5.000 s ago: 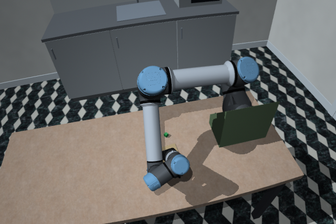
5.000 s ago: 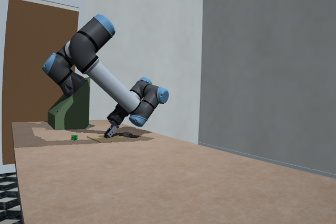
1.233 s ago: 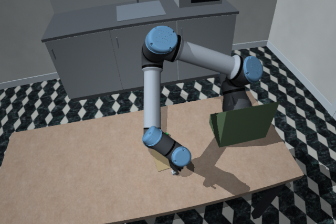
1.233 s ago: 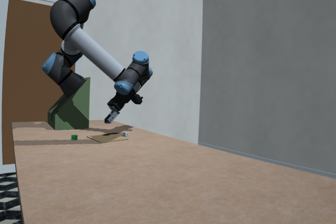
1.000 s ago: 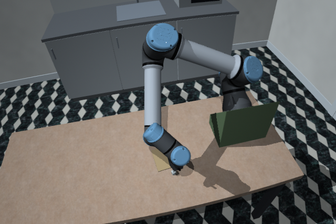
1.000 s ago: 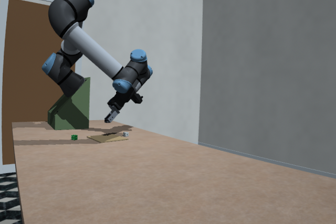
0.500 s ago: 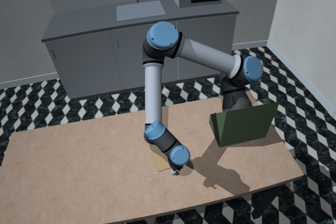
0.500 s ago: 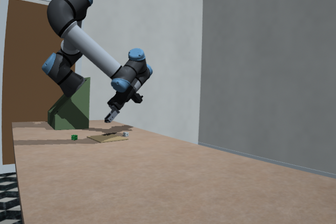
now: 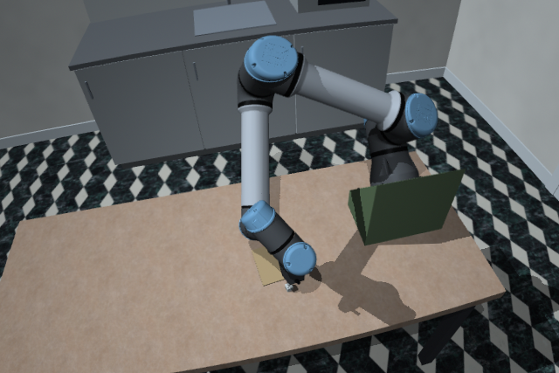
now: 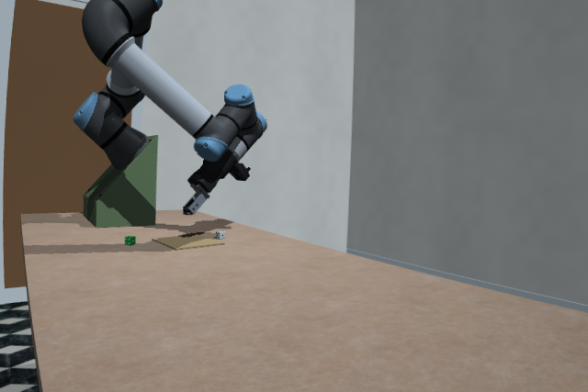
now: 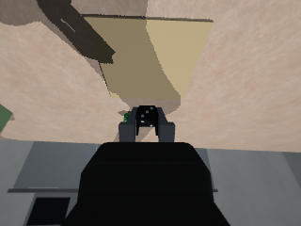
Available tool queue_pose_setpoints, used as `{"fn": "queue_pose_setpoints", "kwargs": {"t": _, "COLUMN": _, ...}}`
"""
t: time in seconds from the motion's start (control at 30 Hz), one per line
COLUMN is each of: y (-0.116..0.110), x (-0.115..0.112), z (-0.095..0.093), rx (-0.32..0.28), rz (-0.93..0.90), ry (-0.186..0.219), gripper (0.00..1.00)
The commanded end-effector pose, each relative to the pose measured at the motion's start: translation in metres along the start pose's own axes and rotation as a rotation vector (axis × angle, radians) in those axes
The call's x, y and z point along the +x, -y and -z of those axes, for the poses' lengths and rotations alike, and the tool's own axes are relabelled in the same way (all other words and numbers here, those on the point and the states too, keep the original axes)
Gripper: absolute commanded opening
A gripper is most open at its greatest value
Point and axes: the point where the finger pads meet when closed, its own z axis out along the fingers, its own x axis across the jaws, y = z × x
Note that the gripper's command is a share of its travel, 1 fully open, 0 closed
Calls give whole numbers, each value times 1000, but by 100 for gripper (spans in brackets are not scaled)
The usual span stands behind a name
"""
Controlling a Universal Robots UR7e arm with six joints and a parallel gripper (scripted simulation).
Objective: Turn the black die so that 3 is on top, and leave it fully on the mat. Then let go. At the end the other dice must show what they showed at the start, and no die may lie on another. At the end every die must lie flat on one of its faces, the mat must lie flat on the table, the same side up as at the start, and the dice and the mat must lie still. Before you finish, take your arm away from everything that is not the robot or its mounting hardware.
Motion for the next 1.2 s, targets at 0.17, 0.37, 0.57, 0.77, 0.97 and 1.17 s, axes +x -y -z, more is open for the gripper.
{"fn": "queue_pose_setpoints", "kwargs": {"t": 0.17, "y": 1, "x": 0, "z": 0, "rx": 2, "rz": -1, "ry": 1, "gripper": 40}}
{"fn": "queue_pose_setpoints", "kwargs": {"t": 0.37, "y": 2, "x": -1, "z": 0, "rx": 4, "rz": -1, "ry": 4, "gripper": 40}}
{"fn": "queue_pose_setpoints", "kwargs": {"t": 0.57, "y": 5, "x": -2, "z": 0, "rx": 7, "rz": 0, "ry": 9, "gripper": 40}}
{"fn": "queue_pose_setpoints", "kwargs": {"t": 0.77, "y": 6, "x": -2, "z": 0, "rx": 11, "rz": 0, "ry": 12, "gripper": 40}}
{"fn": "queue_pose_setpoints", "kwargs": {"t": 0.97, "y": 10, "x": -3, "z": 0, "rx": 17, "rz": 0, "ry": 19, "gripper": 40}}
{"fn": "queue_pose_setpoints", "kwargs": {"t": 1.17, "y": 13, "x": -4, "z": 0, "rx": 25, "rz": 0, "ry": 26, "gripper": 40}}
